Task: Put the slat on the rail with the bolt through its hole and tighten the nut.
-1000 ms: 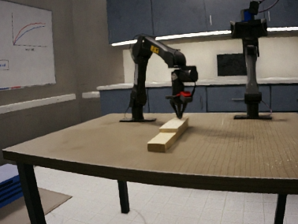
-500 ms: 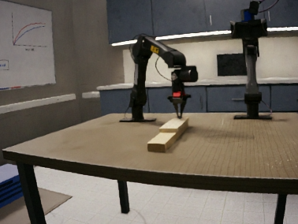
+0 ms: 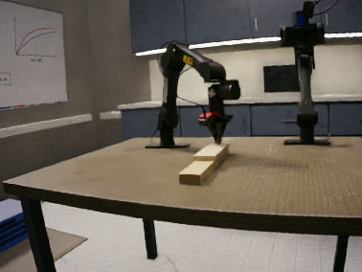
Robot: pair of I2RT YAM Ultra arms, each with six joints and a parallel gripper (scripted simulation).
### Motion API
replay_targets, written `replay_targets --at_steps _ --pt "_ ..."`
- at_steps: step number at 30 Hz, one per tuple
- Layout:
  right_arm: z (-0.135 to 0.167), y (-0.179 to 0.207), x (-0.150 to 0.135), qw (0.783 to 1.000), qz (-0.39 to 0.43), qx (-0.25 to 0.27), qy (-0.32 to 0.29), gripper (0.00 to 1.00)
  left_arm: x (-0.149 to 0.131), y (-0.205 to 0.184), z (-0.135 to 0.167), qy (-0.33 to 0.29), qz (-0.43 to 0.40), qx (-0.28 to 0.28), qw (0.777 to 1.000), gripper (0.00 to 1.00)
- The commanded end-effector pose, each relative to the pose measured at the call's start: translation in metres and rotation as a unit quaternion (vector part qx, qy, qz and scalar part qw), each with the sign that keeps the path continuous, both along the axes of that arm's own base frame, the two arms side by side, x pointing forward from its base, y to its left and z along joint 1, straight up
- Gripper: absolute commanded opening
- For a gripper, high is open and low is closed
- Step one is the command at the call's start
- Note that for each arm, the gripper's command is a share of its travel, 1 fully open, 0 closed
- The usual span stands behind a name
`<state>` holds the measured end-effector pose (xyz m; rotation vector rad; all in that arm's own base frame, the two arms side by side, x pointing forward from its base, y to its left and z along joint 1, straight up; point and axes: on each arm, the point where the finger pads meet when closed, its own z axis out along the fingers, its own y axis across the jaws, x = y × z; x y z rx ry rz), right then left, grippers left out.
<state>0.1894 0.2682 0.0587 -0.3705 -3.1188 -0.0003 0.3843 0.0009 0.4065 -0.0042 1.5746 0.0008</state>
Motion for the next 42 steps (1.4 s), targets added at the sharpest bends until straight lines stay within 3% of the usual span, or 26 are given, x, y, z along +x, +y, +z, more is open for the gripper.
replay_targets --at_steps 1,11,13,17,42 --pt "-0.0087 -0.0029 -0.001 0.995 -0.104 -0.001 0.0 0.12 -0.001 0.0 0.0046 -0.006 0.0 0.0 1.0 1.0" --pt "-0.0088 -0.0029 -0.0009 0.955 -0.297 -0.001 0.0 0.12 -0.001 0.0 0.0046 -0.006 0.0 0.0 1.0 1.0" --pt "-0.0088 -0.0029 -0.0009 0.955 -0.297 -0.001 0.0 0.12 -0.001 0.0 0.0046 -0.006 0.0 0.0 1.0 1.0" --pt "-0.0088 -0.0029 -0.0009 0.933 -0.359 -0.001 0.0 0.12 -0.001 0.0 0.0046 -0.006 0.0 0.0 1.0 1.0" --pt "-0.0062 0.0003 0.0008 0.934 -0.358 0.005 -0.002 0.12 -0.001 0.0 0.0046 -0.006 0.0 0.0 1.0 1.0"
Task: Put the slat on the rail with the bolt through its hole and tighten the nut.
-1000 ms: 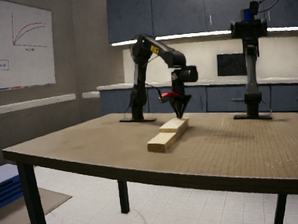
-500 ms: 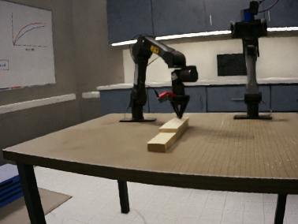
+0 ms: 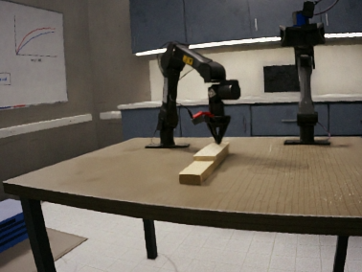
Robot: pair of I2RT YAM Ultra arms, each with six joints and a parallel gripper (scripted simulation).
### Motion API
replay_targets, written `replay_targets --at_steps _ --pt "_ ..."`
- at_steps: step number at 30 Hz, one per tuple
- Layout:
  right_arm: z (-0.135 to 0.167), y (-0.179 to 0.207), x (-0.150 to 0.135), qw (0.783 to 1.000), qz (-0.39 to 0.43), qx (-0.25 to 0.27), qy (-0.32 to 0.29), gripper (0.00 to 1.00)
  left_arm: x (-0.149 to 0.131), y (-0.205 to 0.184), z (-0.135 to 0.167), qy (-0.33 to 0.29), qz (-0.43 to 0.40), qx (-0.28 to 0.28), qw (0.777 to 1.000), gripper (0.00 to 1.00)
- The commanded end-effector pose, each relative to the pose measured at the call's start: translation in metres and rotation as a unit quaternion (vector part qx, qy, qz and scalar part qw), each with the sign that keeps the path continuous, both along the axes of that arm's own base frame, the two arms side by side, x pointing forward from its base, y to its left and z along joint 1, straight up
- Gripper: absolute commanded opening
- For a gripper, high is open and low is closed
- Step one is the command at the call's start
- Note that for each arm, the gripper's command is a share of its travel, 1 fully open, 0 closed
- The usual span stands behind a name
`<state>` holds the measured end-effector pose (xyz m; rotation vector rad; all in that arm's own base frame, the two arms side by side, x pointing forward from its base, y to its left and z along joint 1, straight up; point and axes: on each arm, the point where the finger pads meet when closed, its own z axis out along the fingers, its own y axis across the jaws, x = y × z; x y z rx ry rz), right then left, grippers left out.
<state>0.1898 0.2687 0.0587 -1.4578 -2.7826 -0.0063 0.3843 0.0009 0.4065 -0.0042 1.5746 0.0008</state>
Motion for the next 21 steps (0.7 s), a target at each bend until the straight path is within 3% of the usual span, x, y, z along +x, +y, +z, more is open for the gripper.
replay_targets --at_steps 1,21 --pt "-0.0061 -0.0002 0.0003 1.0 -0.002 0.003 -0.002 0.12 -0.001 0.0 0.0046 -0.006 0.0 0.0 1.0 1.0" --pt "-0.0037 -0.0002 0.0004 1.0 -0.003 0.003 -0.002 0.12 -0.001 0.0 0.0046 -0.006 0.0 0.0 1.0 1.0"
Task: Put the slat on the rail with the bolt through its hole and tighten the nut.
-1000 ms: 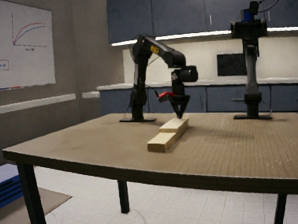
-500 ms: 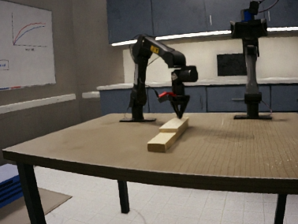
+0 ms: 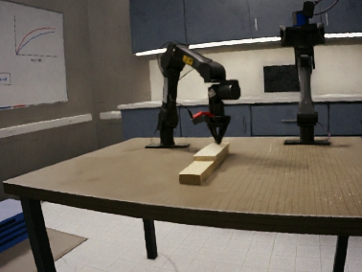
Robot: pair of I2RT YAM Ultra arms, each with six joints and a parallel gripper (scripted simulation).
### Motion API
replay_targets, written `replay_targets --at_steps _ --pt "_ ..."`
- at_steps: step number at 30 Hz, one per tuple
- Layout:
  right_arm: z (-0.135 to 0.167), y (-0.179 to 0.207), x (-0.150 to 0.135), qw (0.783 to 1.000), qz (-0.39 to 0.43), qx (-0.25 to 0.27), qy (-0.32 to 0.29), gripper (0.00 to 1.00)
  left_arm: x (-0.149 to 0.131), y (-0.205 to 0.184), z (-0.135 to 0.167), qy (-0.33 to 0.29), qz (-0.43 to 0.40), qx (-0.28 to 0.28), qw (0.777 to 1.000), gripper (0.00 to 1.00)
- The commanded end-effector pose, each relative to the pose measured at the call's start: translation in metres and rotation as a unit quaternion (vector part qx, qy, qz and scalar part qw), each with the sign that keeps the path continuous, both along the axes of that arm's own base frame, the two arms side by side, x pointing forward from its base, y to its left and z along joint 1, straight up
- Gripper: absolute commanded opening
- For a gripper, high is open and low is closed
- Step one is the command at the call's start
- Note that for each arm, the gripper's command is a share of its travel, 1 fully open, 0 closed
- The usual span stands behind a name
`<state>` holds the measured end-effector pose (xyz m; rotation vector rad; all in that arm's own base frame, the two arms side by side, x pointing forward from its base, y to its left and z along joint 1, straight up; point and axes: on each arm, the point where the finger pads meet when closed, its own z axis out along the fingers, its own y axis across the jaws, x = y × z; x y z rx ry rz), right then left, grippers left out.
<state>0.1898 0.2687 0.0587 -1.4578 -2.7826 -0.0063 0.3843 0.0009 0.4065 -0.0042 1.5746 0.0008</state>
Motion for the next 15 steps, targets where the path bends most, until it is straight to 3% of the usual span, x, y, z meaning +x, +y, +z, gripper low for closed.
replay_targets --at_steps 1,15 --pt "-0.0037 -0.0002 0.0004 1.0 -0.003 0.003 -0.002 0.12 -0.001 0.0 0.0046 -0.006 0.0 0.0 1.0 1.0" --pt "-0.0019 -0.0001 0.0004 1.0 -0.003 0.003 -0.002 0.12 -0.001 0.0 0.0046 -0.006 0.0 0.0 1.0 1.0"
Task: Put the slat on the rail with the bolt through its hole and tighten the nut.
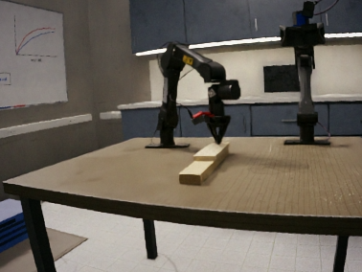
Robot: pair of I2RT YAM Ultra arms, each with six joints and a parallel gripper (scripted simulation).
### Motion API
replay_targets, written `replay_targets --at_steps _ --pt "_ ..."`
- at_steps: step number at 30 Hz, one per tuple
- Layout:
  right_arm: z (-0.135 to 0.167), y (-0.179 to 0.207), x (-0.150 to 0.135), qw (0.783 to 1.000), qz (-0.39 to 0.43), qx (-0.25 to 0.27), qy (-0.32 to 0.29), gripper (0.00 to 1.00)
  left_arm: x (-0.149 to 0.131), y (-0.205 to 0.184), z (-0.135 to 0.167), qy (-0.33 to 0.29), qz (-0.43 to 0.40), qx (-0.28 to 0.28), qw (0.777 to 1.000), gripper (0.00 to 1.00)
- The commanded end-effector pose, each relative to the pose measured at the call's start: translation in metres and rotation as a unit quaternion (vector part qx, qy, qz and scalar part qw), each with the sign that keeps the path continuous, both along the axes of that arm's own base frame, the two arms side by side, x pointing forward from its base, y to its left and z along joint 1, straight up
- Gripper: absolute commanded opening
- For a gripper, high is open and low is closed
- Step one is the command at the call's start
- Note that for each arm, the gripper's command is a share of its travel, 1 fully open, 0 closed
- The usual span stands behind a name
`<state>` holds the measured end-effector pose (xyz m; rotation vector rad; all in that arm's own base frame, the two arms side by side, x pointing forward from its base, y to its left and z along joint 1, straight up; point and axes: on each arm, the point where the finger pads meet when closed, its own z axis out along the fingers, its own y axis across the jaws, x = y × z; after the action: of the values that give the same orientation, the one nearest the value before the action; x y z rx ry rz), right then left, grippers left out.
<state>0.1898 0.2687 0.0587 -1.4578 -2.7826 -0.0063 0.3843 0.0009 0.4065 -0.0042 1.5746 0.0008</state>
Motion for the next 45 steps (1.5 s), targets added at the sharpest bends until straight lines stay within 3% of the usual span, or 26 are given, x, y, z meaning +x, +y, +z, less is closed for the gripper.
replay_targets --at_steps 1,45 --pt "-0.0017 -0.0001 0.0004 1.0 -0.003 0.003 -0.002 0.12 -0.001 0.0 0.0046 -0.006 0.0 0.0 1.0 1.0" --pt "0.0033 -0.0001 0.0004 1.0 -0.001 0.002 -0.002 0.12 -0.001 0.0 0.0046 -0.006 0.0 0.0 1.0 1.0"
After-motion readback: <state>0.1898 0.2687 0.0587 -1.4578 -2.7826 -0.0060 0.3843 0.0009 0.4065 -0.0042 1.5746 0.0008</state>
